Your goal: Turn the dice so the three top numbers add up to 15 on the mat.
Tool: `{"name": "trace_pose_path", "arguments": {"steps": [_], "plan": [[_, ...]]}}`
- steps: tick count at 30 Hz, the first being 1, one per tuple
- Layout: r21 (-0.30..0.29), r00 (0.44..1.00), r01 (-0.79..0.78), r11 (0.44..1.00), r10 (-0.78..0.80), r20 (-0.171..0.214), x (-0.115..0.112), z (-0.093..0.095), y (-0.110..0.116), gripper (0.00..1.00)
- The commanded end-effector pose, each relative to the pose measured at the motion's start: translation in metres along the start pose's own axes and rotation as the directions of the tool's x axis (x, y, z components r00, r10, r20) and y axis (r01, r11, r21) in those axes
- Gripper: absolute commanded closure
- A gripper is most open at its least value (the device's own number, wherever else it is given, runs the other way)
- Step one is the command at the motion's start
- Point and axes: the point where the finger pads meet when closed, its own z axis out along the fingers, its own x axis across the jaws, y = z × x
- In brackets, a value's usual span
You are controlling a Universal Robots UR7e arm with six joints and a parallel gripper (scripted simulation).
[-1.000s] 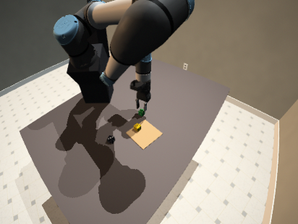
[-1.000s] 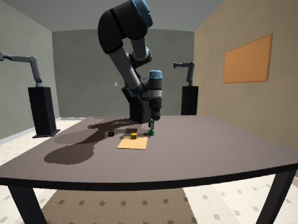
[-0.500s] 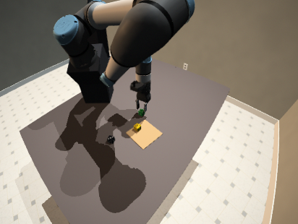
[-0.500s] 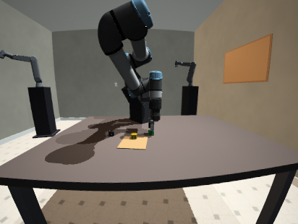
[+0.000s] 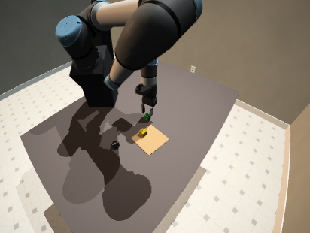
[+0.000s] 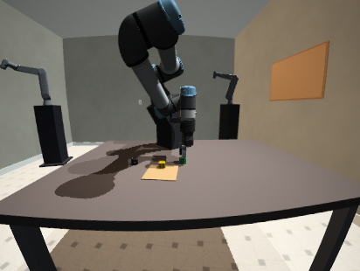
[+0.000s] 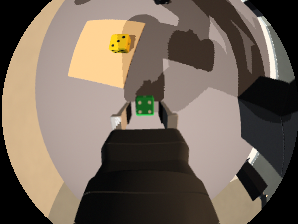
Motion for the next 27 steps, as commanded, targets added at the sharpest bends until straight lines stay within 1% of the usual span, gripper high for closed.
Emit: {"name": "trace_pose_path", "arguments": {"steps": [1, 22, 27], "plan": [[0.0, 1.0, 0.0, 1.0, 0.0, 0.001, -0.0003, -0.0003, 0.0, 0.13], [0.0, 1.0, 0.0, 1.0, 0.0, 0.001, -0.0003, 0.0009, 0.0, 0.13], [0.0, 1.0, 0.0, 1.0, 0.0, 0.001, -0.0003, 0.0069, 0.0, 0.13]]}}
